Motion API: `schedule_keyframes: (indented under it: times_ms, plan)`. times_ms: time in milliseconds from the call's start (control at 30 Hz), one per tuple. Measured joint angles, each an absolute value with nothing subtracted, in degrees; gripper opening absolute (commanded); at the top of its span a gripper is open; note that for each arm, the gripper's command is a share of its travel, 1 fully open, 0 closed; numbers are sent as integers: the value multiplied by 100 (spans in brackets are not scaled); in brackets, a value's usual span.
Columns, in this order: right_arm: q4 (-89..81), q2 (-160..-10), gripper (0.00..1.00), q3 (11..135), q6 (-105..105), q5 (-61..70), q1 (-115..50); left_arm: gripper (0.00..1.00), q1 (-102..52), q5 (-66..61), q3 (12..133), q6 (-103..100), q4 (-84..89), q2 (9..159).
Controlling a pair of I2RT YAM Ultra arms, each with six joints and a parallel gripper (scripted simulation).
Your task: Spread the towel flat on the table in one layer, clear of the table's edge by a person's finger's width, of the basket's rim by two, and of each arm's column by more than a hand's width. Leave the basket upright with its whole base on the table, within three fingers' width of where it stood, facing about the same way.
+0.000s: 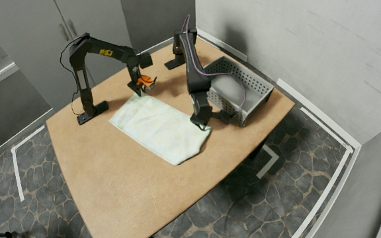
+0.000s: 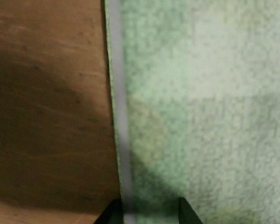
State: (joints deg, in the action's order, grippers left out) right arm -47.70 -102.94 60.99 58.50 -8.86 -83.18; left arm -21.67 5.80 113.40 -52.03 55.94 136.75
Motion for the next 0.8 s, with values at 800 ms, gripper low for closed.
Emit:
schedule_keyframes:
  times_ms: [800]
  plan:
    - [-4628,-10213,0,6007,5752,-897,-8213,1,-2265,711,11334,-5284,5457,13679]
